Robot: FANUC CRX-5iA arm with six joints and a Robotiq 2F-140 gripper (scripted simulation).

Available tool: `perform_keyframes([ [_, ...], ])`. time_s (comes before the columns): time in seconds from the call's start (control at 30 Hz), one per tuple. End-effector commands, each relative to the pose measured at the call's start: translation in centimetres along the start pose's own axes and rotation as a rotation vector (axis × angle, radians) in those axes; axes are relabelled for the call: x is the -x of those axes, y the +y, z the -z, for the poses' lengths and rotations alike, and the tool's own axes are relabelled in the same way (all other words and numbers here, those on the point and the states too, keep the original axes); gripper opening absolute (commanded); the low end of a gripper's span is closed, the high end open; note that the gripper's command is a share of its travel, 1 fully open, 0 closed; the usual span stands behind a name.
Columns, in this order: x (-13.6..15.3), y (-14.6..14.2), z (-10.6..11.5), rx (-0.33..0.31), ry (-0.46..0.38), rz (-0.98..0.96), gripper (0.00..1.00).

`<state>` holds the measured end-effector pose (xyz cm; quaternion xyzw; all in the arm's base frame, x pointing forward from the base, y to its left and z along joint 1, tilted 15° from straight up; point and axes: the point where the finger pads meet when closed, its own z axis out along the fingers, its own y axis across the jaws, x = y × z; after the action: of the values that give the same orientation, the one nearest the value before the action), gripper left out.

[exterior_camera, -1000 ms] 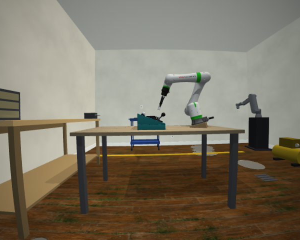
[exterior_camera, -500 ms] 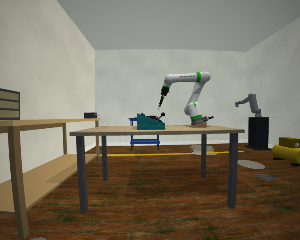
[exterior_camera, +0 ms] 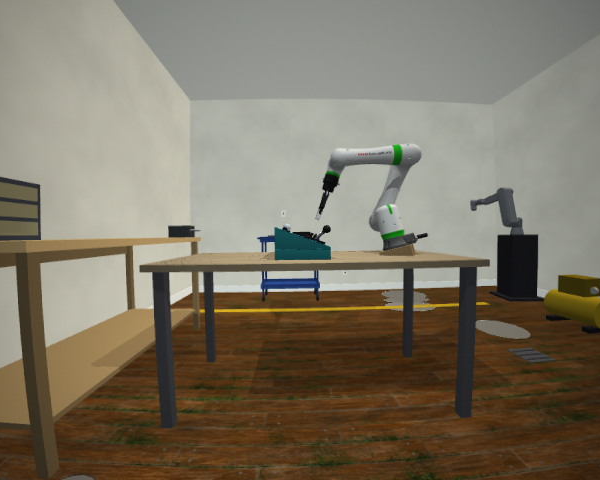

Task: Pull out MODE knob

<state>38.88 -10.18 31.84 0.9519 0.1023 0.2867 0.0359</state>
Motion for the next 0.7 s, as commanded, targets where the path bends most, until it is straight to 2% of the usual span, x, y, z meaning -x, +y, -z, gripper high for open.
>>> perform_keyframes([
  [0.0, 0.0, 0.0, 0.0, 0.000, 0.000, 0.000, 0.44],
  [0.27, 0.0, 0.0, -0.6, -0.002, 0.000, 0.000, 0.44],
  [0.67, 0.0, 0.0, -3.0, -0.002, 0.000, 0.000, 0.44],
])
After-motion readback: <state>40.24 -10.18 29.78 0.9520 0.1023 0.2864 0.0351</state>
